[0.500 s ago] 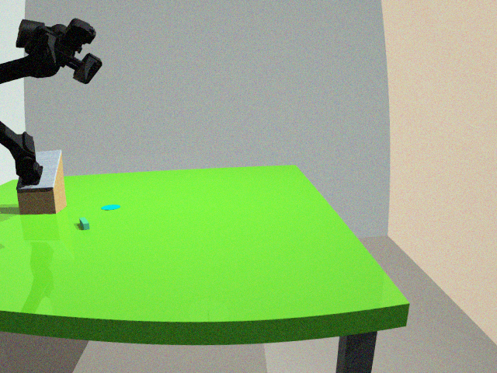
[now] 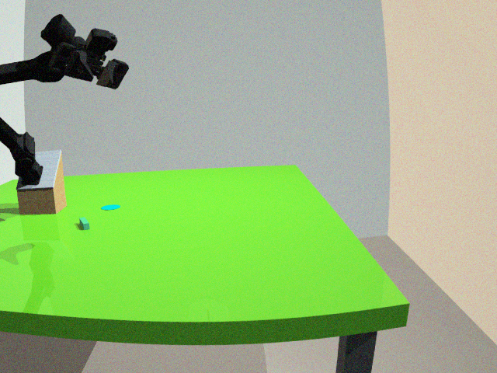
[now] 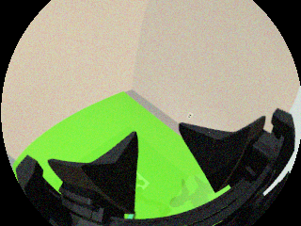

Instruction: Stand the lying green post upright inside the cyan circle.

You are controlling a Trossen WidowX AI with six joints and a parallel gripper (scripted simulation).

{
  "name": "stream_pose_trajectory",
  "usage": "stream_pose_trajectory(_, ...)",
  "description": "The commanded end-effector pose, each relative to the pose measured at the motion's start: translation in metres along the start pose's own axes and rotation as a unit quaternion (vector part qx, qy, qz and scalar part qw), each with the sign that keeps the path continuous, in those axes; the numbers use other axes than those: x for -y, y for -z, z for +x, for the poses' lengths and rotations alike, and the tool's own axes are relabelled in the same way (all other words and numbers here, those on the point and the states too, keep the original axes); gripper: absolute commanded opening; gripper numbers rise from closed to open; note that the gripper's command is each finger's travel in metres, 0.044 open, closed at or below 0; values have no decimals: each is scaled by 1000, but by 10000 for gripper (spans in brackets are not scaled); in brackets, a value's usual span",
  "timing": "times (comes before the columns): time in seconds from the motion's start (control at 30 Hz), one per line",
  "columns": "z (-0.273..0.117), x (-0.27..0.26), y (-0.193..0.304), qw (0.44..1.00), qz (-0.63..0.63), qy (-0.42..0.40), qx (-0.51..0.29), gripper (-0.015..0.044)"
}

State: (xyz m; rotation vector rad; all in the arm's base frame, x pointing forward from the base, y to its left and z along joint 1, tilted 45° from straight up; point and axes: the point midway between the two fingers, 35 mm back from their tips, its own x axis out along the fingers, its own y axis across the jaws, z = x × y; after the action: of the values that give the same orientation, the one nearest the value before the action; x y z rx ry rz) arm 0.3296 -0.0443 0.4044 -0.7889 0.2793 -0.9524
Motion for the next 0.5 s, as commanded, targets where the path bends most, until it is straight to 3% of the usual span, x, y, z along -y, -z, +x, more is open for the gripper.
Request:
stream_pose_trajectory(0.0,6,-22,7,999,21,-29,-4,233)
stream_pose_trajectory(0.23,14,-68,37,992,69,-98,-48,233)
stream_pose_trajectory(0.47,12,-103,86,971,122,-149,-142,233)
